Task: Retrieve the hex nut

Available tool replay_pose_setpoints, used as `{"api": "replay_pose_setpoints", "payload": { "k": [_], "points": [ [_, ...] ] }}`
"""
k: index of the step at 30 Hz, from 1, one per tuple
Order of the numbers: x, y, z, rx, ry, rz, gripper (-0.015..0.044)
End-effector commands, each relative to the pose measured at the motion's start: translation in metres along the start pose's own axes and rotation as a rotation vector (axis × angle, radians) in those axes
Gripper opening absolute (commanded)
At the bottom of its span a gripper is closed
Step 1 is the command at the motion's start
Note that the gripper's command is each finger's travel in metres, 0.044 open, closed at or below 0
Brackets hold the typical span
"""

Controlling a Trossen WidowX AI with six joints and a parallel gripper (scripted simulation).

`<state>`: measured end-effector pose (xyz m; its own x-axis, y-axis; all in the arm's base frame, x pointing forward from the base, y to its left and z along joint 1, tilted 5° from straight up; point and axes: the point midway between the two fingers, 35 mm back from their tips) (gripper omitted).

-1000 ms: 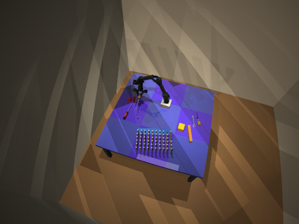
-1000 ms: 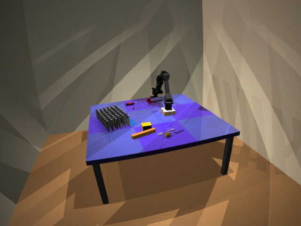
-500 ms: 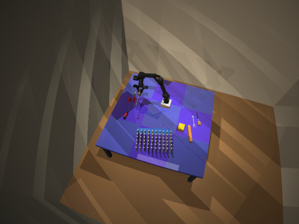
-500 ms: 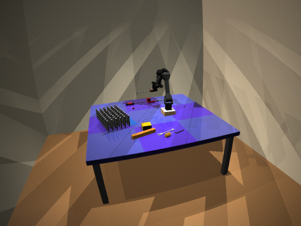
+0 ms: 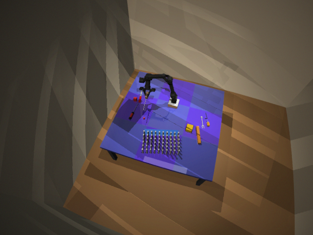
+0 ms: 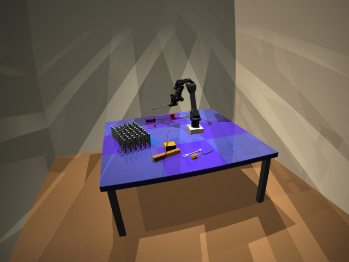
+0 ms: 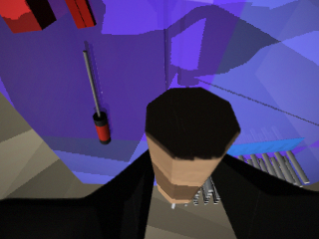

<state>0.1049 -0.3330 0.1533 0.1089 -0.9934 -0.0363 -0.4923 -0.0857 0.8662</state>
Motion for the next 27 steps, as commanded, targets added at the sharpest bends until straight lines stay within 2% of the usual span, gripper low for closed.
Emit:
{"api": "replay_pose_setpoints", "payload": {
  "k": [1,27],
  "points": [
    [-0.014,-0.009,-0.023,-0.01,0.007,-0.003,0.0],
    [-0.12,-0.058,-0.121,-0.019,0.059,-0.021,0.0]
  ]
}}
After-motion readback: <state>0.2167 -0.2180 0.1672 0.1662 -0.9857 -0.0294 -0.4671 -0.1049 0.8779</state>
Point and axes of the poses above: the point midway between the two fingers, 35 mm back from their tips, its own y axis back along the fingers, its own x axis across the jaws, z = x × y, and after that the axes turned 1 degree about y, right-handed
